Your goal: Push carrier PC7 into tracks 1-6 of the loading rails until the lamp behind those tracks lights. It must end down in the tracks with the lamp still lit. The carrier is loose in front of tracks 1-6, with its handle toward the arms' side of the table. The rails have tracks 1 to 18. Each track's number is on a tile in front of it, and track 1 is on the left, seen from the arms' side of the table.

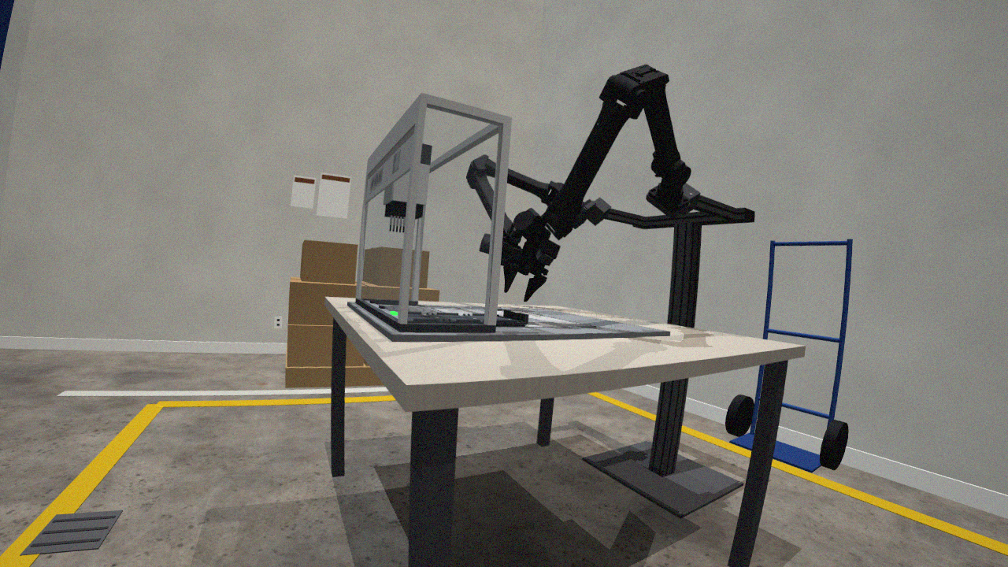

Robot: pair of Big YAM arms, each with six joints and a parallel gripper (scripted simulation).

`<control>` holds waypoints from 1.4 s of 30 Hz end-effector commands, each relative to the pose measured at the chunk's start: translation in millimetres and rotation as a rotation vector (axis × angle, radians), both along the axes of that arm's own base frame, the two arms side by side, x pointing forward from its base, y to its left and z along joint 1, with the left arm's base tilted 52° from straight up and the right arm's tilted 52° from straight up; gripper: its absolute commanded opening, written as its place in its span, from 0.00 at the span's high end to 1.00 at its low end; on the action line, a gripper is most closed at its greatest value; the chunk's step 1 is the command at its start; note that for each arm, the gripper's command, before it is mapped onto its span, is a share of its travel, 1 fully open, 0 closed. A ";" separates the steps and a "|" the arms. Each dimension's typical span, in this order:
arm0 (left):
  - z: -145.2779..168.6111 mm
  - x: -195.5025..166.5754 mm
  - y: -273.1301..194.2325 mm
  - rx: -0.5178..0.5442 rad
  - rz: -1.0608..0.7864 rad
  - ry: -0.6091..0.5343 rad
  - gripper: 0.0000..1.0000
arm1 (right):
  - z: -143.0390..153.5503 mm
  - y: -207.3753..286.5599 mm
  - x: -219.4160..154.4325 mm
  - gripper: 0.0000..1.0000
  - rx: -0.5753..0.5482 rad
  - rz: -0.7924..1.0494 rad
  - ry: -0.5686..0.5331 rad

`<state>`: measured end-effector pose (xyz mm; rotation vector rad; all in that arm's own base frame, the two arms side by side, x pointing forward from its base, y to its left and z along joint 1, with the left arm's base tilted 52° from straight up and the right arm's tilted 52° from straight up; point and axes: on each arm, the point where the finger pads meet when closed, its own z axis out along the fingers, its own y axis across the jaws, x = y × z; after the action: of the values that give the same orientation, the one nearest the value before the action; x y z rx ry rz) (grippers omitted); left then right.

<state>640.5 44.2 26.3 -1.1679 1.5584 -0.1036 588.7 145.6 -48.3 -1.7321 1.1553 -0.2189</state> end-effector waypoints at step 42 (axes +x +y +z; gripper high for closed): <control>131.0 179.9 -47.1 1.502 -0.531 -0.061 0.35 | 138.8 78.0 74.4 0.00 0.209 0.097 -0.343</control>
<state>792.9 -7.0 133.1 0.2020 1.3990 0.4467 652.6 194.4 68.9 -1.4854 0.8668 -0.3056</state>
